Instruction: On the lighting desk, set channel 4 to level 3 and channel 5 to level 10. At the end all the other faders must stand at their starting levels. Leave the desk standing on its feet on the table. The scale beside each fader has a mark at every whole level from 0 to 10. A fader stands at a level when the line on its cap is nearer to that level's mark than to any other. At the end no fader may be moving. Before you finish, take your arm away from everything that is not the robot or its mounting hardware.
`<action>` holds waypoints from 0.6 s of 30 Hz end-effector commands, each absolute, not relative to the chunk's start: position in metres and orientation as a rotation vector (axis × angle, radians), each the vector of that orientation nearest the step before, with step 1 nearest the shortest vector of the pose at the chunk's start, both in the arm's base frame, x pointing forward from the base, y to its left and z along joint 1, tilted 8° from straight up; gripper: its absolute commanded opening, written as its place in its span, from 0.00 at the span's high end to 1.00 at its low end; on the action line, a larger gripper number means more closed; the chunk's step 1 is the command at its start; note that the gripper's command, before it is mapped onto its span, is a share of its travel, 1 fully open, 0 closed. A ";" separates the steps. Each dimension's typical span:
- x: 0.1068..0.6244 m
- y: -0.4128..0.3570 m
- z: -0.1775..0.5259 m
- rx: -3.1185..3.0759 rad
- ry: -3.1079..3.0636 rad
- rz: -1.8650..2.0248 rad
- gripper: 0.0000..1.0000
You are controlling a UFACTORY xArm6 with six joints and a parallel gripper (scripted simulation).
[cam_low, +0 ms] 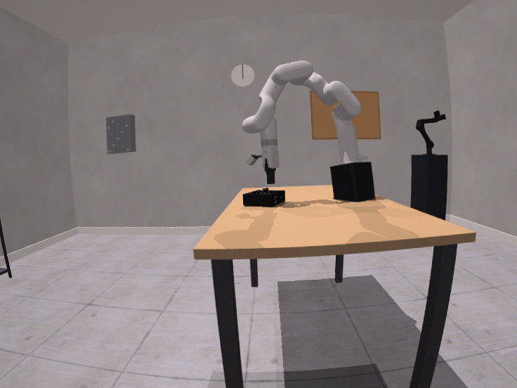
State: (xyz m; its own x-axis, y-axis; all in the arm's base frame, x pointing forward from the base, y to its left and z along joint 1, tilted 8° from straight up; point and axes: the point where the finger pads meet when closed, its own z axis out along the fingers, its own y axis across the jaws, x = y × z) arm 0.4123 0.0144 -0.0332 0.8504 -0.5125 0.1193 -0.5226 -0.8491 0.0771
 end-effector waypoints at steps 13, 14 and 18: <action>0.414 0.014 -0.040 2.919 -0.819 0.148 1.00; 0.414 0.014 -0.041 2.919 -0.819 0.148 1.00; 0.414 0.014 -0.044 2.919 -0.819 0.148 1.00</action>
